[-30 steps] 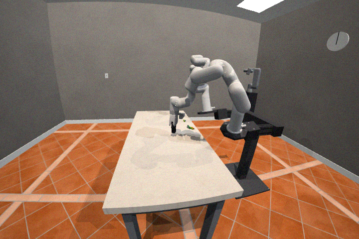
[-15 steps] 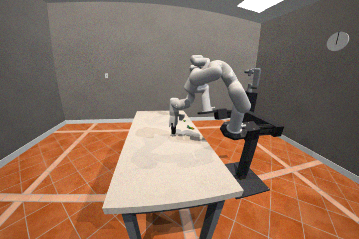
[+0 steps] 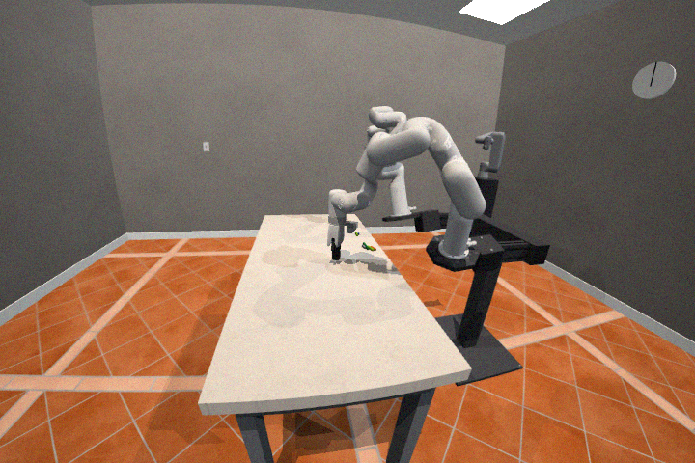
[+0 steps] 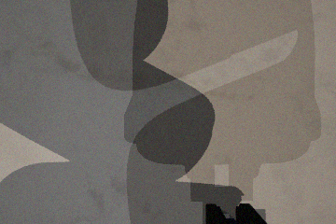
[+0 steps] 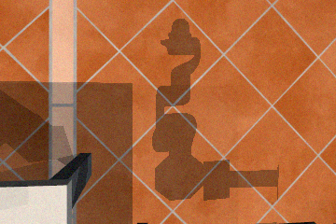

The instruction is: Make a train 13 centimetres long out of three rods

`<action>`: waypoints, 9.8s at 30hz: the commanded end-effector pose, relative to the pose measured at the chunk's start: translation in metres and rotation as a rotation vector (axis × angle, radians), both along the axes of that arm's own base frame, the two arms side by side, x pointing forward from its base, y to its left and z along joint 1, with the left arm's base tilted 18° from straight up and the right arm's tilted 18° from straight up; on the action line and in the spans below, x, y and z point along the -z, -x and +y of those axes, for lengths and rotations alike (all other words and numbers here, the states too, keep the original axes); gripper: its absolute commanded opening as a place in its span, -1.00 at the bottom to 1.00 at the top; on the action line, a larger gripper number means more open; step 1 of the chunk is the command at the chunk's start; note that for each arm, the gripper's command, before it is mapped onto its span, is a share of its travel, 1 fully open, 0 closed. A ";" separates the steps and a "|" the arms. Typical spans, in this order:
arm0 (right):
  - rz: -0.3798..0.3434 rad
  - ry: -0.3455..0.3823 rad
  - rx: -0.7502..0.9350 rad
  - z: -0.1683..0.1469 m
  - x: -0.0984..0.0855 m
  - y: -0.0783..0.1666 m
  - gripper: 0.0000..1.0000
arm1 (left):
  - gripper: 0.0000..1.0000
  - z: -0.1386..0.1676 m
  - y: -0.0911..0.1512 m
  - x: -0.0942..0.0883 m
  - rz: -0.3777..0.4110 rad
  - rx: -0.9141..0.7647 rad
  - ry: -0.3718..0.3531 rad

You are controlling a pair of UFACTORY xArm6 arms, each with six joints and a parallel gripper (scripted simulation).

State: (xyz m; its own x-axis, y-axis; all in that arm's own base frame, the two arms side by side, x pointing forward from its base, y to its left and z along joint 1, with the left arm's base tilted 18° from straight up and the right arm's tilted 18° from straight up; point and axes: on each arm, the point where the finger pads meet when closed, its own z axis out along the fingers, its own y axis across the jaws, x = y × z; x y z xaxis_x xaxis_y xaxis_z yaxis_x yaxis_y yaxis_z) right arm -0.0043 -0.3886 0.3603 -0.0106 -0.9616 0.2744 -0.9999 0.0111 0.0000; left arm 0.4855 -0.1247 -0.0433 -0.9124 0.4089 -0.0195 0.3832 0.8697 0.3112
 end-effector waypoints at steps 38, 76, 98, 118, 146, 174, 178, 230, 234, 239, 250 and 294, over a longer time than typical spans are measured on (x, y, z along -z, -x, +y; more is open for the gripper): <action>0.000 0.004 0.000 0.000 -0.001 0.000 1.00 | -0.89 0.002 -0.003 0.010 -0.004 0.001 0.002; 0.000 0.004 0.000 0.000 -0.001 0.000 1.00 | -0.81 0.002 -0.003 0.010 -0.004 0.001 0.002; 0.000 0.004 0.000 0.000 -0.001 0.000 1.00 | -0.48 0.002 -0.003 0.010 -0.004 0.001 0.002; 0.000 0.004 0.000 0.000 -0.001 0.000 1.00 | -0.48 -0.014 0.005 -0.047 -0.004 0.001 0.002; 0.000 0.004 0.000 0.000 -0.001 0.000 1.00 | 1.00 -0.023 0.010 -0.076 -0.004 0.001 0.002; 0.000 0.004 0.000 0.000 -0.001 0.000 1.00 | 1.00 -0.071 0.057 -0.048 0.160 0.572 -0.081; 0.000 0.004 0.000 0.000 -0.001 0.000 1.00 | 1.00 -0.081 0.069 -0.041 0.201 0.714 -0.102; 0.000 0.004 0.000 0.000 -0.001 0.000 1.00 | 0.20 -0.149 0.217 0.021 0.634 2.198 -0.335; 0.000 0.004 0.000 0.000 -0.001 0.000 1.00 | 0.20 -0.149 0.217 0.021 0.634 2.198 -0.335; 0.000 0.004 0.000 0.000 -0.001 0.000 1.00 | 0.20 -0.149 0.217 0.021 0.634 2.198 -0.335; 0.000 0.004 0.000 0.000 -0.001 0.000 1.00 | 0.20 -0.149 0.217 0.021 0.634 2.198 -0.335; 0.000 0.004 0.000 0.000 -0.001 0.000 1.00 | 0.20 -0.137 0.211 0.062 0.635 2.198 -0.335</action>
State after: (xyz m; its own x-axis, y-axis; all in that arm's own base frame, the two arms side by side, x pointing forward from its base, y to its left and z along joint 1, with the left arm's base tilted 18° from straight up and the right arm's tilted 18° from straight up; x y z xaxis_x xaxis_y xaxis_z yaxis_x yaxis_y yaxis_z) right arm -0.0043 -0.3886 0.3603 -0.0106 -0.9616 0.2744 -0.9999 0.0111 0.0000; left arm 0.2733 -0.2603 -0.1049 0.8989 0.3652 0.2422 0.4141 -0.8887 -0.1968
